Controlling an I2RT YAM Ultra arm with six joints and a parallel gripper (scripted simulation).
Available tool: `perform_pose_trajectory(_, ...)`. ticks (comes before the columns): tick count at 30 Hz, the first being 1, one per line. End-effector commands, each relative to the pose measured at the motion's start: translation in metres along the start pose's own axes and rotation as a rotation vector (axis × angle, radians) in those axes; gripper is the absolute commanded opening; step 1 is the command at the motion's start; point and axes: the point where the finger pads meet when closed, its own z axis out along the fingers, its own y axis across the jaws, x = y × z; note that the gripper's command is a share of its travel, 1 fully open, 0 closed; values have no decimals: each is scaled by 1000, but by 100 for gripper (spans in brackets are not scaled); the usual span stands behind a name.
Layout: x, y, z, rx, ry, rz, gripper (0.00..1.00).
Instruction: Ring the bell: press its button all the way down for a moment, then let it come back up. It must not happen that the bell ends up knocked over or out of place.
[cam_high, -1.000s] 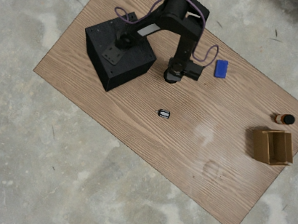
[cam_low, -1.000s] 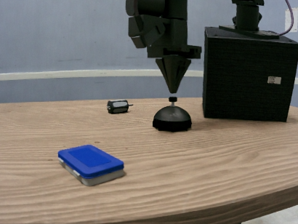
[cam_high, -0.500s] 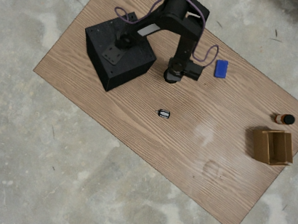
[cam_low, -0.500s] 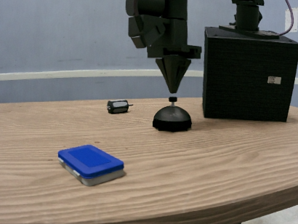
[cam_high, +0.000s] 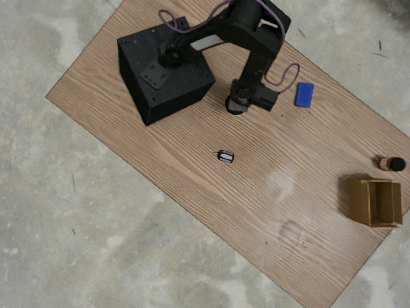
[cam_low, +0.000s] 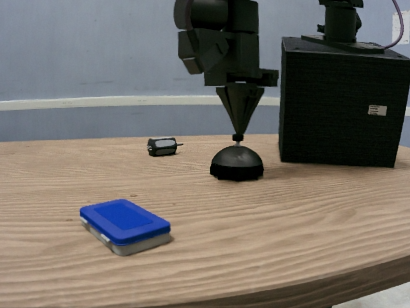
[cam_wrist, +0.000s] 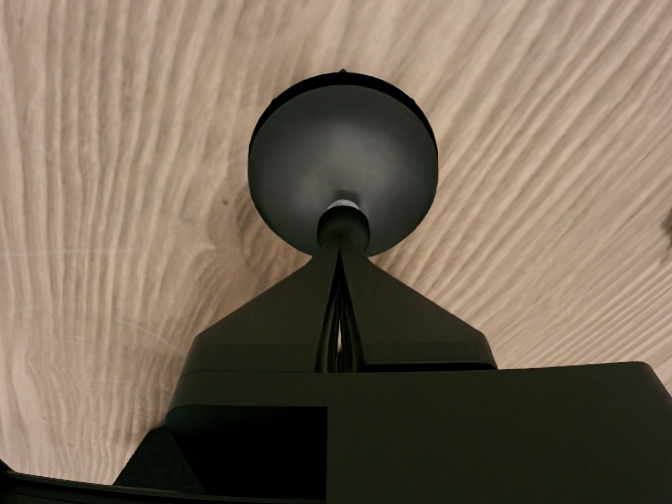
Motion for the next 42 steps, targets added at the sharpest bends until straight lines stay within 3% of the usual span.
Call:
perform_pose_trajectory(1, -18, -4, -1, 18, -47, -4, 0)
perform_pose_trajectory(42, -17, -3, 4, 15, -40, -5, 0)
